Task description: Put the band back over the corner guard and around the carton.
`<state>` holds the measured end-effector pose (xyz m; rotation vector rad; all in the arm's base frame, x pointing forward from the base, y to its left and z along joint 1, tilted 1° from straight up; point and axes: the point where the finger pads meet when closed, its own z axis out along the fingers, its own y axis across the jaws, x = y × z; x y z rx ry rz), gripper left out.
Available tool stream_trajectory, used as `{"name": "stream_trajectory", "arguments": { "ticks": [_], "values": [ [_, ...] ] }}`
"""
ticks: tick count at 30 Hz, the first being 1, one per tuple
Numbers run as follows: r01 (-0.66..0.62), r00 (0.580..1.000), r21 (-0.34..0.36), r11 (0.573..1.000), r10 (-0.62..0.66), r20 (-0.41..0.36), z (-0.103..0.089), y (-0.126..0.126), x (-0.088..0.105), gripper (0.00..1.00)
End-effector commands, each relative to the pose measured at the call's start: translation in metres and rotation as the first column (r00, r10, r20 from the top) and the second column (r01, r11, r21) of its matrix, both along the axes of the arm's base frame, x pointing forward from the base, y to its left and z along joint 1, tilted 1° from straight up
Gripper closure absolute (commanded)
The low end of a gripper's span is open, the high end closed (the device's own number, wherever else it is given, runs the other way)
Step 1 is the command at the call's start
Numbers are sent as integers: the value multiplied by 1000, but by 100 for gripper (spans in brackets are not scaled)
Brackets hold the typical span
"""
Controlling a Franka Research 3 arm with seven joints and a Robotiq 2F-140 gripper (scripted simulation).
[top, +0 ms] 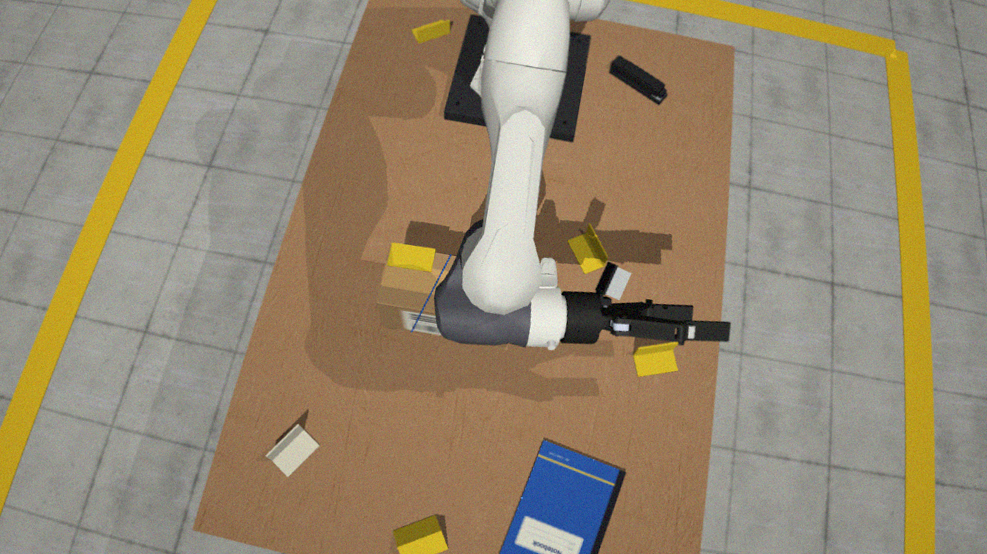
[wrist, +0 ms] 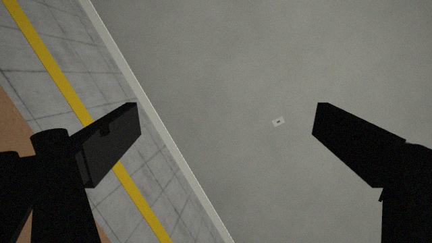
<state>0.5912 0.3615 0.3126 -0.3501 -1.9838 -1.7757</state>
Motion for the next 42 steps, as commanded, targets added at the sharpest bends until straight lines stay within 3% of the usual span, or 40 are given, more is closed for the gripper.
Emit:
{"name": "stream_trajectory", "arguments": {
  "ticks": [1,26,42],
  "values": [
    [0,1000,0,1000,0,0,0,0,0,0],
    [-1,1000,-4,1000,1,2,0,-1,0,0],
    [-10,1000,-61,998,12,21,-4,-17,-5,0]
  ]
}}
